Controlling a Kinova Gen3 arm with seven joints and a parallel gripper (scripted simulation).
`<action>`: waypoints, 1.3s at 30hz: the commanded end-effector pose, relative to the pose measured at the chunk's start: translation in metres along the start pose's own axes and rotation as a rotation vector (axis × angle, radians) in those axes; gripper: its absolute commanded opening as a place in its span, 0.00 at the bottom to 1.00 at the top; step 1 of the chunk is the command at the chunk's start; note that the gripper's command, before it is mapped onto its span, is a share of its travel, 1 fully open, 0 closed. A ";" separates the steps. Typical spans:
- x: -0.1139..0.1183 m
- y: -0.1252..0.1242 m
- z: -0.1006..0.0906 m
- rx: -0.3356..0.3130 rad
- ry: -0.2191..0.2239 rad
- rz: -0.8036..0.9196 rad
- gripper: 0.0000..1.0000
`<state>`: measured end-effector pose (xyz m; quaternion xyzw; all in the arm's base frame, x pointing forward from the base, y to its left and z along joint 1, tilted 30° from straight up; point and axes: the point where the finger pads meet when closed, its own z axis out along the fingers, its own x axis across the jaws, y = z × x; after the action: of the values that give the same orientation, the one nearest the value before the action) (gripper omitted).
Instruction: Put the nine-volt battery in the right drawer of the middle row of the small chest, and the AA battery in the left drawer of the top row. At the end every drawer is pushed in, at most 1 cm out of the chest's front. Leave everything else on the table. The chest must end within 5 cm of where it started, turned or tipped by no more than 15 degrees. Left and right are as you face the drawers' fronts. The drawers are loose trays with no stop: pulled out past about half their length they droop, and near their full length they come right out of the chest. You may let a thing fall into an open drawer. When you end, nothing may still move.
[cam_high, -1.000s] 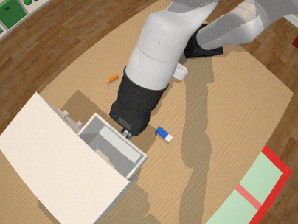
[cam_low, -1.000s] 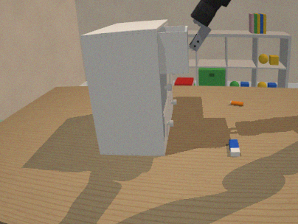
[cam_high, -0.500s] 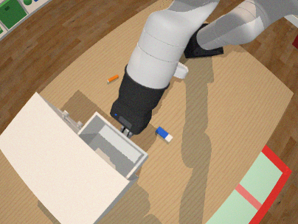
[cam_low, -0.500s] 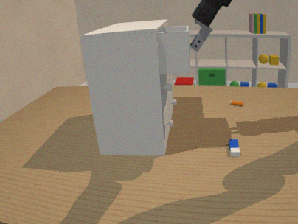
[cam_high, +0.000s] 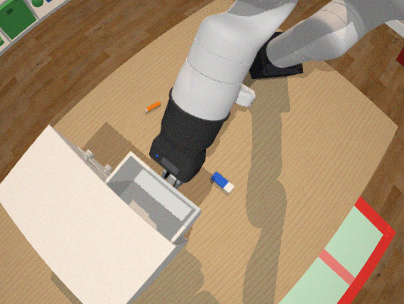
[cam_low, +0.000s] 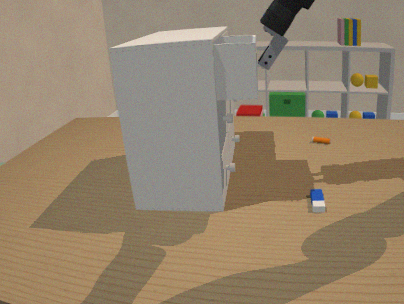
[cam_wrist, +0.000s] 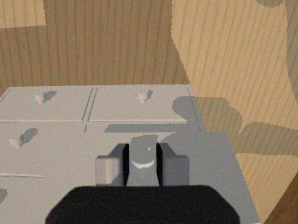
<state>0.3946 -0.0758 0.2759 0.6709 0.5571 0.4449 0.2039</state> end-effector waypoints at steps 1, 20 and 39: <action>0.000 0.000 0.000 -0.001 -0.001 0.000 0.55; 0.000 -0.015 -0.011 -0.001 -0.001 0.000 0.67; 0.000 -0.044 -0.034 -0.001 -0.001 0.000 0.67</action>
<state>0.3440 -0.0682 0.2597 0.6687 0.5588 0.4470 0.2020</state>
